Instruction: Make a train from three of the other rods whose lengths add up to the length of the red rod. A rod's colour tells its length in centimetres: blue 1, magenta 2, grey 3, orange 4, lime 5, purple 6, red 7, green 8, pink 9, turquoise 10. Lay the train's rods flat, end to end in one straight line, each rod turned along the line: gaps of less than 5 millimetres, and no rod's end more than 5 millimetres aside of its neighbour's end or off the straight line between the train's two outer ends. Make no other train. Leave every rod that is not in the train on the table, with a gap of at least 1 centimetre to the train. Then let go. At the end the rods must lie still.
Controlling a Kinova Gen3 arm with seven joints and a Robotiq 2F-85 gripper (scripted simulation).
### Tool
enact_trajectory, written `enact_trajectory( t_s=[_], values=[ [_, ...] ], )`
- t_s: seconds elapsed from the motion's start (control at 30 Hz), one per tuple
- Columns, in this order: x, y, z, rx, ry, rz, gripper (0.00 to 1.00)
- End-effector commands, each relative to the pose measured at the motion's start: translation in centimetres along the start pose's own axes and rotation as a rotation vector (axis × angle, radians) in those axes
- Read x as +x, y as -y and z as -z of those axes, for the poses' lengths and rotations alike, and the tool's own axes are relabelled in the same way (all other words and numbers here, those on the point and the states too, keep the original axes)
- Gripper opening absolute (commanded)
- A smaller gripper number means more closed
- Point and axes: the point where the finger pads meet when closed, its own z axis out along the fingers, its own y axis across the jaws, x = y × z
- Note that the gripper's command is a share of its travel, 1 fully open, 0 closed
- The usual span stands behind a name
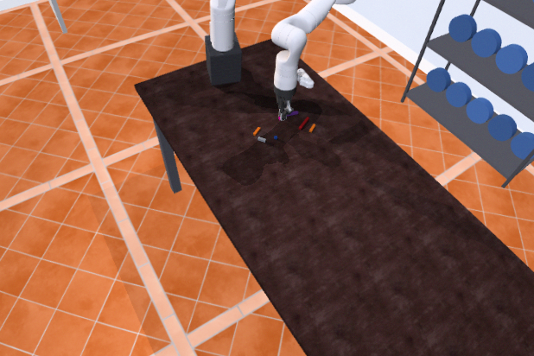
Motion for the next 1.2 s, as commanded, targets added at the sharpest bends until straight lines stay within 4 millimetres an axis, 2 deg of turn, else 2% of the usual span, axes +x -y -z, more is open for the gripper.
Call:
enact_trajectory(
  t_s=[0.0, 0.37, 0.67, 1.17],
  values=[
    [0.0, 0.0, 0.0, 0.000, 0.012, 0.004, 0.05],
    [0.0, 0.0, -0.1, 0.001, 0.012, 0.004, 0.05],
    [-0.1, -0.1, -1.5, 0.001, 0.012, 0.004, 0.05],
    [0.0, 0.0, -7.6, 0.002, 0.011, 0.008, 0.05]
  ],
)
